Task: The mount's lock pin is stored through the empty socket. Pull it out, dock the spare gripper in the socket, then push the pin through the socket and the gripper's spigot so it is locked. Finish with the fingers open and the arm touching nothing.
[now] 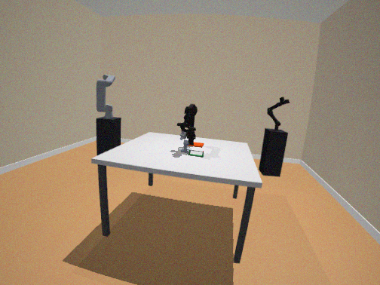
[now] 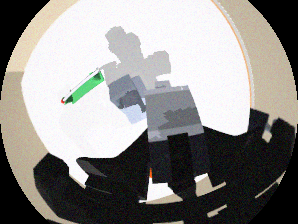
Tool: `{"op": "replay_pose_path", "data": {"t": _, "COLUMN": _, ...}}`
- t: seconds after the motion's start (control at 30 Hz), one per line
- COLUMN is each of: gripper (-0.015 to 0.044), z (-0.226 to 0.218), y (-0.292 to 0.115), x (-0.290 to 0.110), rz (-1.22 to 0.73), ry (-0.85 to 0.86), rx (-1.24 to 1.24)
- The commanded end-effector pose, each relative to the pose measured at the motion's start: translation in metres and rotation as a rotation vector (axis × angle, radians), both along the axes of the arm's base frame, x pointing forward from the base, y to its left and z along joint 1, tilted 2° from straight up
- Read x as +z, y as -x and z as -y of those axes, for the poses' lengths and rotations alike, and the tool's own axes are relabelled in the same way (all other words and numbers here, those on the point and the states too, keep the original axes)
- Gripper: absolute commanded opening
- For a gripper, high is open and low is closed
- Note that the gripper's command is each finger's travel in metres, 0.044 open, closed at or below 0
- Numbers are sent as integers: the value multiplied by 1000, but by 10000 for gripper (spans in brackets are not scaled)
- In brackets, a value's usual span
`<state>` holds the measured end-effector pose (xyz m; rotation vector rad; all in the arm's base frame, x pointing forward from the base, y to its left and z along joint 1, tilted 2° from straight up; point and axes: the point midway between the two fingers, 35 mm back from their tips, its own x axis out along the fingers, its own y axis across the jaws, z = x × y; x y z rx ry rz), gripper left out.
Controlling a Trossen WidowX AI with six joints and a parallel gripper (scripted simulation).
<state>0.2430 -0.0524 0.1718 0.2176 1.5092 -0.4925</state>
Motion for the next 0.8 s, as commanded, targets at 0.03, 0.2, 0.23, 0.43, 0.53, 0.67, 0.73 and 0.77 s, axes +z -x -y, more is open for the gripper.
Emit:
{"op": "replay_pose_path", "data": {"t": 0.03, "gripper": 0, "z": -12, "y": 5, "x": 10, "rz": -10, "ry": -60, "rx": 99}}
{"op": "replay_pose_path", "data": {"t": 0.2, "gripper": 0, "z": -23, "y": 12, "x": 16, "rz": -33, "ry": -120, "rx": 189}}
{"op": "replay_pose_path", "data": {"t": 0.23, "gripper": 0, "z": -25, "y": 13, "x": 18, "rz": -37, "ry": -132, "rx": 207}}
{"op": "replay_pose_path", "data": {"t": 0.43, "gripper": 0, "z": -35, "y": 20, "x": 23, "rz": -53, "ry": -187, "rx": 288}}
{"op": "replay_pose_path", "data": {"t": 0.53, "gripper": 0, "z": -35, "y": 20, "x": 23, "rz": -53, "ry": -187, "rx": 288}}
{"op": "replay_pose_path", "data": {"t": 0.67, "gripper": 0, "z": -36, "y": 14, "x": 18, "rz": -49, "ry": -183, "rx": 293}}
{"op": "replay_pose_path", "data": {"t": 0.73, "gripper": 0, "z": -35, "y": 10, "x": 13, "rz": -46, "ry": -180, "rx": 298}}
{"op": "replay_pose_path", "data": {"t": 0.77, "gripper": 0, "z": -35, "y": 10, "x": 12, "rz": -47, "ry": -179, "rx": 298}}
